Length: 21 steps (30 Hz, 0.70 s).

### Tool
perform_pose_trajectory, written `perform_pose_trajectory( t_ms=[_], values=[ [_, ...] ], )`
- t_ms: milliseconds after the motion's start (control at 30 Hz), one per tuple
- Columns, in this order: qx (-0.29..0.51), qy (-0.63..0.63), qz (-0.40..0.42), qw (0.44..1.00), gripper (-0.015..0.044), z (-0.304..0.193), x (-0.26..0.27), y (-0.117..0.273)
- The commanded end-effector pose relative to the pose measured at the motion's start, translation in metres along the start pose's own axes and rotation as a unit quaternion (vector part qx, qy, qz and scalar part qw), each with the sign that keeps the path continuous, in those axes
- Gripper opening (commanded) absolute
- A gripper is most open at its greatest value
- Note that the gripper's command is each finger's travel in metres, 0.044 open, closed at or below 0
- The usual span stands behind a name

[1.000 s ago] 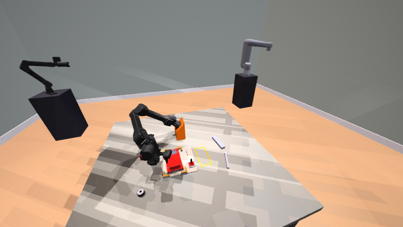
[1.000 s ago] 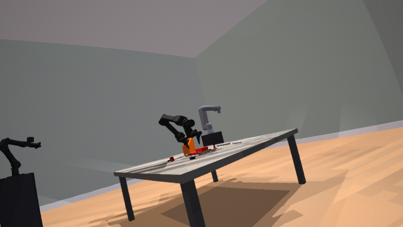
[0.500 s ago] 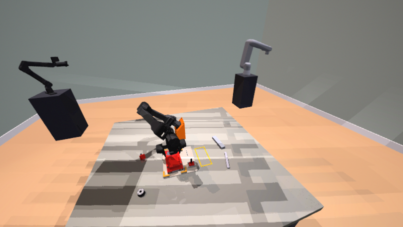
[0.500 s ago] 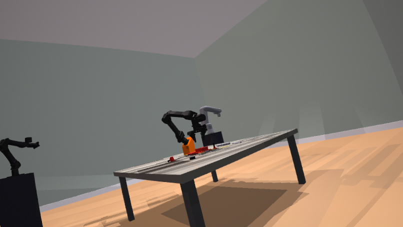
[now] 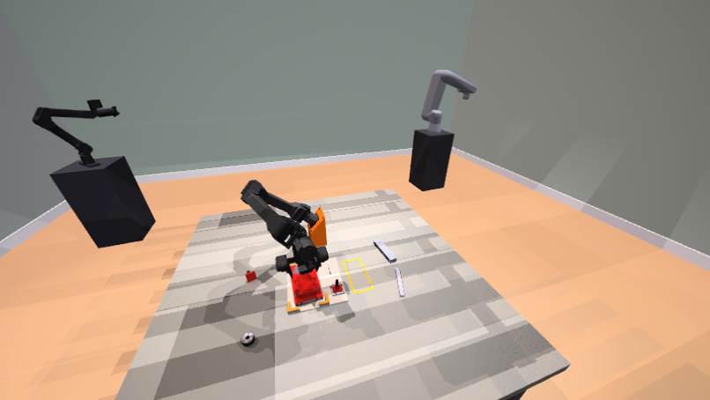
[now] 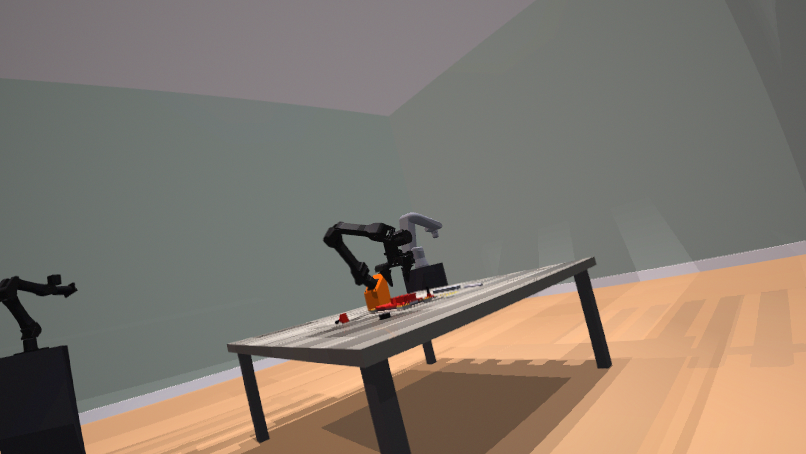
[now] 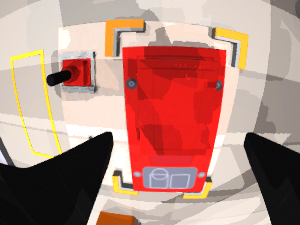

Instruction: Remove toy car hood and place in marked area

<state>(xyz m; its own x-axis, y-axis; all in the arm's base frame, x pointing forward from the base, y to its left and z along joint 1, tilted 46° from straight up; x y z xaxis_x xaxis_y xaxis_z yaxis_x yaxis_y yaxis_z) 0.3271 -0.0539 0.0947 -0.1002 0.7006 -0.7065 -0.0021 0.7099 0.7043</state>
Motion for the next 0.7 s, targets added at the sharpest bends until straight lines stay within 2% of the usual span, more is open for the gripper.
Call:
perform_pose_trajectory(
  t_ms=[0,667],
  values=[
    [0.002,0.003,-0.002,1.000,0.0440,-0.001,0.000,-0.004],
    [0.002,0.003,-0.002,1.000,0.0440,-0.001,0.000,-0.017]
  ],
)
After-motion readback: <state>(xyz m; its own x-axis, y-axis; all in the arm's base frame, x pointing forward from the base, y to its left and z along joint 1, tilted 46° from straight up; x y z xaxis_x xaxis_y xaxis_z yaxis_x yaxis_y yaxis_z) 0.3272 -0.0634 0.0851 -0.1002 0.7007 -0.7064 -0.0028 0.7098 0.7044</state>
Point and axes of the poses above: the point midway between the two fingers, 35 mm back from their tips, its own y axis back along the fingers, its own x axis across the jaws, z = x × y, the point moved 2 cm from there along y, back along the fingers, and after that the axes turned 7 degrees about y, right-handed, at the moved point
